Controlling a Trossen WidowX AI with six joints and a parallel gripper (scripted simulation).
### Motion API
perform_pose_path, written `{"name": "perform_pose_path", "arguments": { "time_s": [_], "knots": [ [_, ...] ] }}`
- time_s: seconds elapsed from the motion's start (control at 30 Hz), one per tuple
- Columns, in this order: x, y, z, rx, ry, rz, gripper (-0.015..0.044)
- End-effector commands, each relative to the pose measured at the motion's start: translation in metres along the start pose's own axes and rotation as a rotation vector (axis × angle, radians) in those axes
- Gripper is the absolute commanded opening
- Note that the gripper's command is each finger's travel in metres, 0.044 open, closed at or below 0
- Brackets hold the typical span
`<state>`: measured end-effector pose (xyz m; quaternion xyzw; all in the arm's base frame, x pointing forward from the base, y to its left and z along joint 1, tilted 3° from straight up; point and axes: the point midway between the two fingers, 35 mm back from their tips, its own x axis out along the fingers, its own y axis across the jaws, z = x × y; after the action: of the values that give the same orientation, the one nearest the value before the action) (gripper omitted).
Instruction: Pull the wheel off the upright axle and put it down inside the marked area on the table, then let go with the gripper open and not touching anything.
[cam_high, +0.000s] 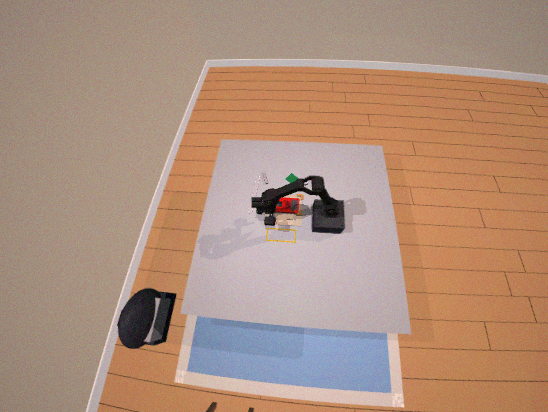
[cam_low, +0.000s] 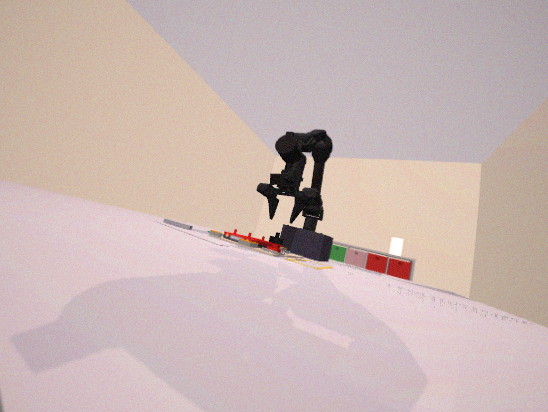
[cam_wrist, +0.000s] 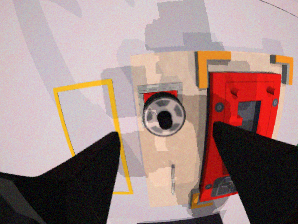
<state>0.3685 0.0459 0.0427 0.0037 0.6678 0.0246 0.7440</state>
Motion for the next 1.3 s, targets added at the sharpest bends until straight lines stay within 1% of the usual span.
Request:
{"name": "perform_pose_path", "arguments": {
  "time_s": [0.0,0.17,0.57,0.67,0.97,1.17,1.27],
  "knots": [
    [0.033,-0.001,-0.007,0.004,0.032,-0.006,0.03],
    [0.056,-0.002,-0.008,0.004,0.032,-0.006,0.03],
    [0.057,-0.002,-0.008,0.004,0.032,-0.006,0.03],
    [0.054,-0.001,-0.006,0.001,0.024,-0.002,0.0221],
    [0.054,-0.001,-0.006,0.001,0.024,-0.002,0.0161],
    [0.053,-0.001,-0.006,0.001,0.025,-0.002,0.0004],
    [0.052,-0.001,-0.006,0.001,0.025,-0.002,0.0]
  ]
}}
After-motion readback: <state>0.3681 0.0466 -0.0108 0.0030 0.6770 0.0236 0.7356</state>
